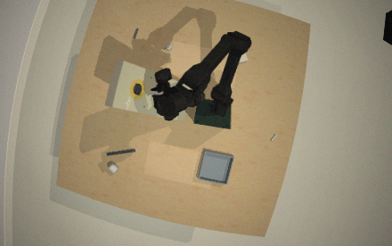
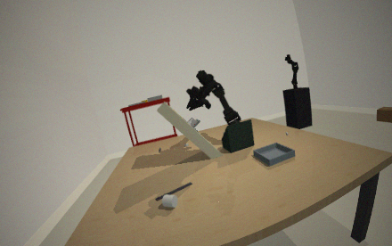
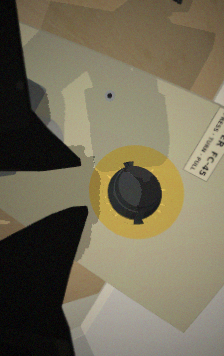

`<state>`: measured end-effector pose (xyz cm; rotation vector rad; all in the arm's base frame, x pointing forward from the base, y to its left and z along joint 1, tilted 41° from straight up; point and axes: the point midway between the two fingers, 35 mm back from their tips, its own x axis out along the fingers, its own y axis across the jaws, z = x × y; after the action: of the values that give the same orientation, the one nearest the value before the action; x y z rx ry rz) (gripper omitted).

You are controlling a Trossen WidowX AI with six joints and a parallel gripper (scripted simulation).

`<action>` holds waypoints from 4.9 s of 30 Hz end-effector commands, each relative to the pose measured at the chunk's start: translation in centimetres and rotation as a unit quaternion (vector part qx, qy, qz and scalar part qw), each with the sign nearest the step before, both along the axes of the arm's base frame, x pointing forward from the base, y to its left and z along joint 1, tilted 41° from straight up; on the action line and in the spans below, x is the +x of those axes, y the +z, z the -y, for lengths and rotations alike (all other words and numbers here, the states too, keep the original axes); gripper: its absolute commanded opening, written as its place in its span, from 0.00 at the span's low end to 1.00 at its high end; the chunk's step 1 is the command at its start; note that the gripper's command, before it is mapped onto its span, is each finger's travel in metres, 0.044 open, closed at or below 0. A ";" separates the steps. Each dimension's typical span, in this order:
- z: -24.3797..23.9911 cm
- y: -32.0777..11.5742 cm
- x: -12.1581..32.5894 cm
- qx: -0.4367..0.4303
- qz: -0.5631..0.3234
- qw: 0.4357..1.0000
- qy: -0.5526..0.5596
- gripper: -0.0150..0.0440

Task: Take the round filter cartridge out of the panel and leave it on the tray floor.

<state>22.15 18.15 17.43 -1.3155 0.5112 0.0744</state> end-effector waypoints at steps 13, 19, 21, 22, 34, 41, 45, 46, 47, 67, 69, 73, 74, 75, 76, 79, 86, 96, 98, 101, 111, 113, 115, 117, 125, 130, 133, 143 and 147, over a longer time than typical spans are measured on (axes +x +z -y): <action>-5.2 6.2 0.2 0.004 0.001 1.000 -0.001 0.80; -6.3 7.6 -0.3 0.010 0.001 1.000 -0.005 0.96; -5.3 6.0 -0.4 0.044 -0.013 0.998 -0.038 0.87; -4.4 4.7 -0.5 0.071 -0.023 0.995 -0.067 0.82; 2.0 -2.3 -2.4 0.213 -0.047 0.930 -0.294 0.77; 2.2 -2.5 -2.2 0.213 -0.048 0.930 -0.294 0.77; 2.4 -2.9 -1.7 0.214 -0.048 0.930 -0.294 0.77; 2.5 -3.1 -1.6 0.214 -0.048 0.930 -0.294 0.77; 2.6 -3.2 -1.5 0.214 -0.048 0.930 -0.294 0.77; 4.2 -5.1 0.4 0.214 -0.047 0.930 -0.294 0.77; 4.3 -5.3 0.6 0.214 -0.046 0.930 -0.294 0.77; 4.1 -5.1 0.5 0.217 -0.047 0.930 -0.295 0.75; 4.1 -5.1 0.5 0.217 -0.047 0.930 -0.295 0.74; 4.1 -5.1 0.5 0.217 -0.047 0.930 -0.295 0.73; 4.1 -5.1 0.5 0.217 -0.047 0.930 -0.295 0.71; 4.1 -5.1 0.5 0.217 -0.047 0.930 -0.295 0.68; 4.1 -5.1 0.5 0.217 -0.047 0.930 -0.295 0.60; 3.5 -4.5 0.9 0.216 -0.046 0.930 -0.294 0.26; 3.1 -4.0 1.2 0.215 -0.046 0.930 -0.294 0.25; 2.7 -3.5 1.6 0.214 -0.045 0.931 -0.293 0.25; 0.0 -0.5 -1.1 0.227 -0.051 0.932 -0.277 0.25; -0.5 0.3 -1.8 0.229 -0.053 0.933 -0.273 0.25; -1.0 1.0 -2.5 0.232 -0.053 0.933 -0.269 0.25; -1.4 1.8 -3.3 0.234 -0.054 0.934 -0.266 0.25; -3.2 1.0 -3.6 0.232 -0.054 0.933 -0.270 0.25; -4.7 -0.5 -3.5 0.227 -0.052 0.932 -0.277 0.25; -5.7 -1.5 -3.5 0.224 -0.051 0.932 -0.281 0.25; -7.1 -3.8 -3.5 0.211 -0.051 0.932 -0.289 0.25; -8.2 -5.6 -4.8 0.184 -0.102 0.942 -0.262 0.25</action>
<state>18.32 25.61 12.94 -0.7289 0.9263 -0.2015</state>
